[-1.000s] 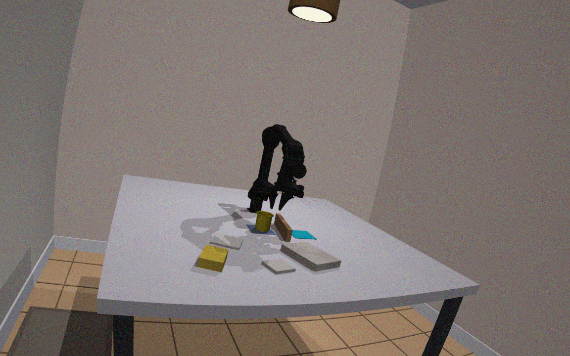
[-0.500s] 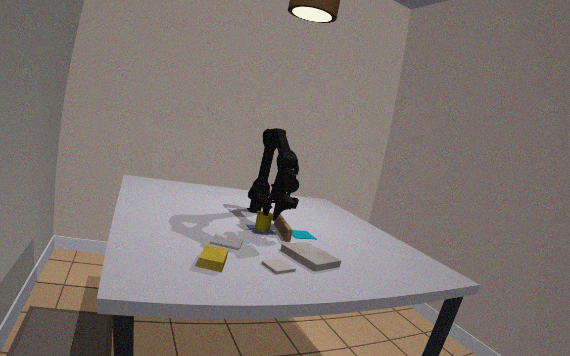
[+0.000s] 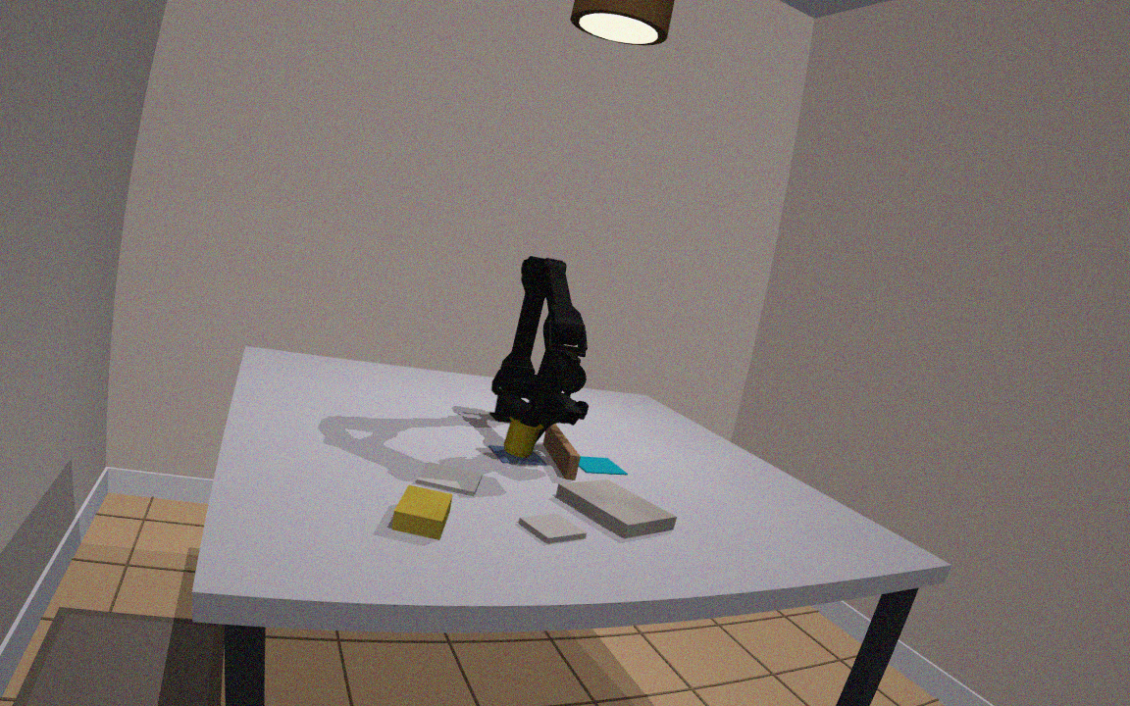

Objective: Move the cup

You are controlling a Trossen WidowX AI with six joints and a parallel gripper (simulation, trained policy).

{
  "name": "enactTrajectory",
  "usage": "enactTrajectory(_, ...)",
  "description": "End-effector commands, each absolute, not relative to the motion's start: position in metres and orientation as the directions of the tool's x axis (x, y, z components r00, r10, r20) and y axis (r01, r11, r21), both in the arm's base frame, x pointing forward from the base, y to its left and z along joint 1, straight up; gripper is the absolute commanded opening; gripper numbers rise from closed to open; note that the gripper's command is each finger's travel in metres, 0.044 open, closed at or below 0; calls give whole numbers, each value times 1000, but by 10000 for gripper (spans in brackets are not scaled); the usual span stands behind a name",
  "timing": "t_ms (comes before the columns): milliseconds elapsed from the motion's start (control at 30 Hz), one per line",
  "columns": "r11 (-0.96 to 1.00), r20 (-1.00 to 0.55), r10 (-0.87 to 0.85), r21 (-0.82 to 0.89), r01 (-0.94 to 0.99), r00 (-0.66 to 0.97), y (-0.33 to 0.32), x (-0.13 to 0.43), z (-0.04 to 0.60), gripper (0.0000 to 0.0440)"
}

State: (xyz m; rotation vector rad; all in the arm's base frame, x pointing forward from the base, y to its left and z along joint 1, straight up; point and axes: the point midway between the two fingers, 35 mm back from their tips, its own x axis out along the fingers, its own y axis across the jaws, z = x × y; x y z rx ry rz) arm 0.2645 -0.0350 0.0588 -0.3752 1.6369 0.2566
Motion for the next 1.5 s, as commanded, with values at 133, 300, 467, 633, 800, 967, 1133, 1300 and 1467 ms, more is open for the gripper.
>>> enactTrajectory(133, 900, -996, -78, -49, -434, -48, -33, 270, 77, 19)
enactTrajectory(300, 893, -997, -72, -50, -448, -33, -27, 276, 90, 22)
enactTrajectory(467, 885, -998, -66, -53, -462, -11, -19, 282, 104, 16)
enactTrajectory(633, 877, -998, -62, -61, -477, 12, -9, 289, 115, 10)
enactTrajectory(800, 867, -998, -58, -69, -493, 37, 4, 296, 125, 4)
enactTrajectory(967, 858, -996, -53, -79, -508, 65, 19, 302, 131, 0)
enactTrajectory(1133, 847, -995, -48, -89, -524, 92, 35, 306, 136, 0)
enactTrajectory(1300, 836, -992, -41, -98, -540, 117, 53, 309, 137, 0)
enactTrajectory(1467, 825, -990, -34, -105, -555, 138, 71, 310, 136, 0)
